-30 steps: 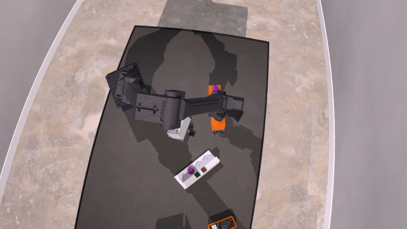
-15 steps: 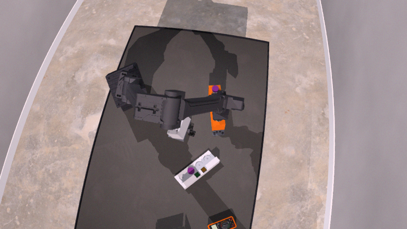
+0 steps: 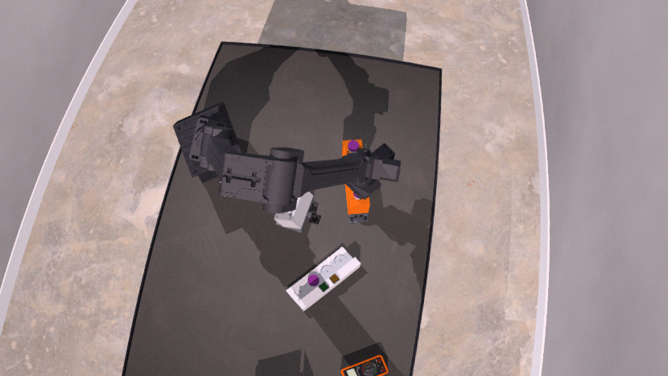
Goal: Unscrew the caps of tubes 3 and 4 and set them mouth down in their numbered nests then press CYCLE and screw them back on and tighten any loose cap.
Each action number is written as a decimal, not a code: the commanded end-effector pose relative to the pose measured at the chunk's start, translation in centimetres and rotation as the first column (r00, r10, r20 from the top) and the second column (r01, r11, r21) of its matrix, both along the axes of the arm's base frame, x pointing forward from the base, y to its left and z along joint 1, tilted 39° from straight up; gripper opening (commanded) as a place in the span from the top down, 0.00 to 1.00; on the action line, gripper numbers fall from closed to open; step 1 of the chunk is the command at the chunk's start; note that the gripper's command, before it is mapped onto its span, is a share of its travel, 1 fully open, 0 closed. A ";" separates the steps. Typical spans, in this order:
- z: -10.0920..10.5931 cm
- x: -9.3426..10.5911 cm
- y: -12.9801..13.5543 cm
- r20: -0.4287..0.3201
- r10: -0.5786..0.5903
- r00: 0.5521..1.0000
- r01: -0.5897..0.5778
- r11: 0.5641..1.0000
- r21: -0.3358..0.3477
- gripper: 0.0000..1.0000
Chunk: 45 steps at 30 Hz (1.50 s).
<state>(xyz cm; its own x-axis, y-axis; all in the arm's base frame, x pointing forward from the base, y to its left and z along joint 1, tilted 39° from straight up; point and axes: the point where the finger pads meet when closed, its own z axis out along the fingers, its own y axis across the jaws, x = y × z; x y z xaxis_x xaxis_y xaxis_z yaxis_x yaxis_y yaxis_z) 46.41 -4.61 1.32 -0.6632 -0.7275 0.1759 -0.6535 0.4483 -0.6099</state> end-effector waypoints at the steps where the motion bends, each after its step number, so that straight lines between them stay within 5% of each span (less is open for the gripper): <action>1: -1.0 -0.2 -0.6 -0.118 0.140 0.983 -0.148 0.987 -0.058 1.00; 8: -1.0 -0.2 -0.6 -0.322 0.370 0.872 -0.425 0.897 -0.123 1.00; 15: -1.0 -0.2 -0.6 -0.492 0.511 0.705 -0.638 0.759 -0.127 1.00; 24: -1.0 -0.2 -0.6 -0.492 0.510 0.706 -0.638 0.760 -0.127 1.00; 25: -1.0 -0.3 -0.6 -0.492 0.510 0.706 -0.638 0.760 -0.127 0.51; 37: 0.1 0.4 0.1 -0.474 0.515 0.715 -0.638 0.757 -0.140 0.51; 41: -0.9 0.0 -0.4 -0.286 0.337 0.897 -0.382 0.916 -0.120 0.51; 45: -0.9 -0.3 -0.5 -0.208 0.230 0.951 -0.253 0.963 -0.091 0.51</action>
<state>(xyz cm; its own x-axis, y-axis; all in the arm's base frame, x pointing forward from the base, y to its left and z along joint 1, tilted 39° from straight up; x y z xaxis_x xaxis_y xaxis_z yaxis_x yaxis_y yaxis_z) 46.46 -4.61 1.22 -0.2306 -0.8568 0.4612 -0.9008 0.0087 -0.4342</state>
